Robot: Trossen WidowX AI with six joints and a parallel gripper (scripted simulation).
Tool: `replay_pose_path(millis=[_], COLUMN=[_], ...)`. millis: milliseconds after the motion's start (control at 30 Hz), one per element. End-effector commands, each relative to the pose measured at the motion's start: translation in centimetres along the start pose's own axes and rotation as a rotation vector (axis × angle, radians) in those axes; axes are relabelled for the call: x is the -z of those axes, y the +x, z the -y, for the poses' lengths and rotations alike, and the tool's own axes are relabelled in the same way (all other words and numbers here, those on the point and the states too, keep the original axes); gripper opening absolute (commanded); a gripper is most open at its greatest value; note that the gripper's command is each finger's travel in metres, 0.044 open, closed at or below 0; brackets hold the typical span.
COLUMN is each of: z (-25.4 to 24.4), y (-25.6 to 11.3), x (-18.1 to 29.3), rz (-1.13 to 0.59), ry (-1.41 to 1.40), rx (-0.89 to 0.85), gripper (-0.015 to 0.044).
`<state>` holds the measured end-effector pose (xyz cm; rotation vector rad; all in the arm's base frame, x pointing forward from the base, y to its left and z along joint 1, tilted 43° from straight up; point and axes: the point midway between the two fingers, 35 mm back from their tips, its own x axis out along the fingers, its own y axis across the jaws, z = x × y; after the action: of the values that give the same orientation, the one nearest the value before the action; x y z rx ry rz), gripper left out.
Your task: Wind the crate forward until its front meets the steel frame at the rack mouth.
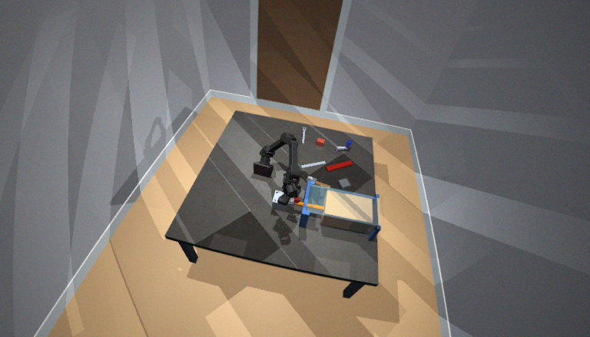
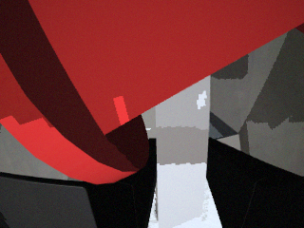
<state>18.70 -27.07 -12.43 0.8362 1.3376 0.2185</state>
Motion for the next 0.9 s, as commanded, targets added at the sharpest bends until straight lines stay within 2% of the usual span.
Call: replay_pose_path(millis=[0,367,867], z=[0.05,-0.15,0.23], y=[0.11,0.77,1.01], x=[0.05,0.16,0.32], rz=[0.001,0.001,0.000], ry=[0.007,-0.033,0.051], rx=[0.001,-0.003,0.005], gripper=[0.0000,0.0000,0.0000])
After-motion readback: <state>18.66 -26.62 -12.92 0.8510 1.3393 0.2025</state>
